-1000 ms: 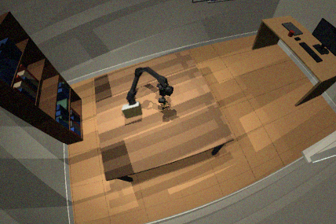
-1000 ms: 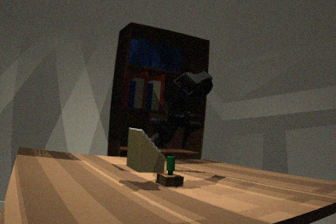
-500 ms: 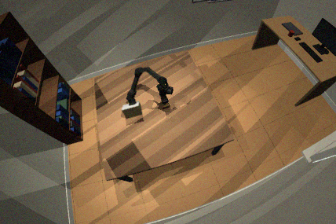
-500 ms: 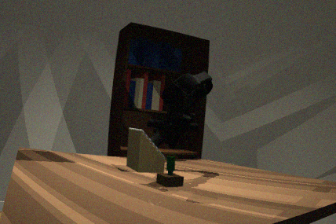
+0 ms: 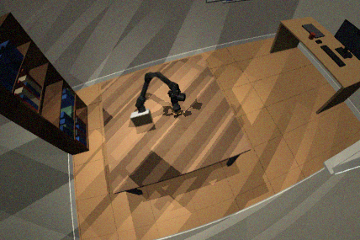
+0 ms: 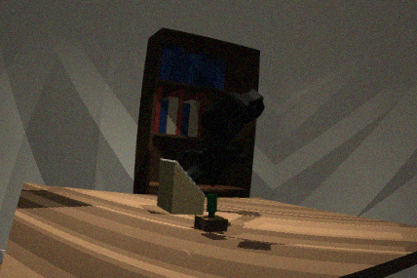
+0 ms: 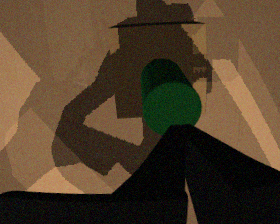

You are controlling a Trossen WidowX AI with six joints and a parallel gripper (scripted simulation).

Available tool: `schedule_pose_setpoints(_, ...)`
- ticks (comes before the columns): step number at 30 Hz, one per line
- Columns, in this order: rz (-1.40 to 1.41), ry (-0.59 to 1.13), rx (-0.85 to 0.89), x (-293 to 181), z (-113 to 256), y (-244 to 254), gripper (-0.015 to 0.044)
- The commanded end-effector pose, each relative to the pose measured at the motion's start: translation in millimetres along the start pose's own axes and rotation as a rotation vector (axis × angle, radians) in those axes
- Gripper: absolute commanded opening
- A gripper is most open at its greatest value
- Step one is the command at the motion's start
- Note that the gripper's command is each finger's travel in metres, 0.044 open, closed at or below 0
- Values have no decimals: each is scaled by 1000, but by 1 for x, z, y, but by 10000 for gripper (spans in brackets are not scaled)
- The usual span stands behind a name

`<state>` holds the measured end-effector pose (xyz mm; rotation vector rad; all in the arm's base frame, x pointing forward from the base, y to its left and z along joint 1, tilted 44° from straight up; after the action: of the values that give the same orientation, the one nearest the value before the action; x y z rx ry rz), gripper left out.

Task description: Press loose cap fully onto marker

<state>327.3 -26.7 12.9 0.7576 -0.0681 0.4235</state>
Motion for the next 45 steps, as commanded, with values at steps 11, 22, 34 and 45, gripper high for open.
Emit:
schedule_pose_setpoints(11, -3, -5, 3, 1, -21, 0, 0)
schedule_pose_setpoints(22, -3, -5, 3, 1, -36, 0, 0)
schedule_pose_setpoints(34, 0, -7, -7, 4, 21, -4, 0)
schedule_pose_setpoints(45, 0, -6, -5, 1, 59, -1, 53)
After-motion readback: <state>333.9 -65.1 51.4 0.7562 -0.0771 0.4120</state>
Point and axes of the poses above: the point midway between the two fingers, 35 mm back from their tips, its own z axis back along the fingers, its own y axis across the jaws, x = y × z, the point moved 1 cm from there along z, back along the fingers, and after that the axes turned 14 degrees about z, right-handed, at the moved point
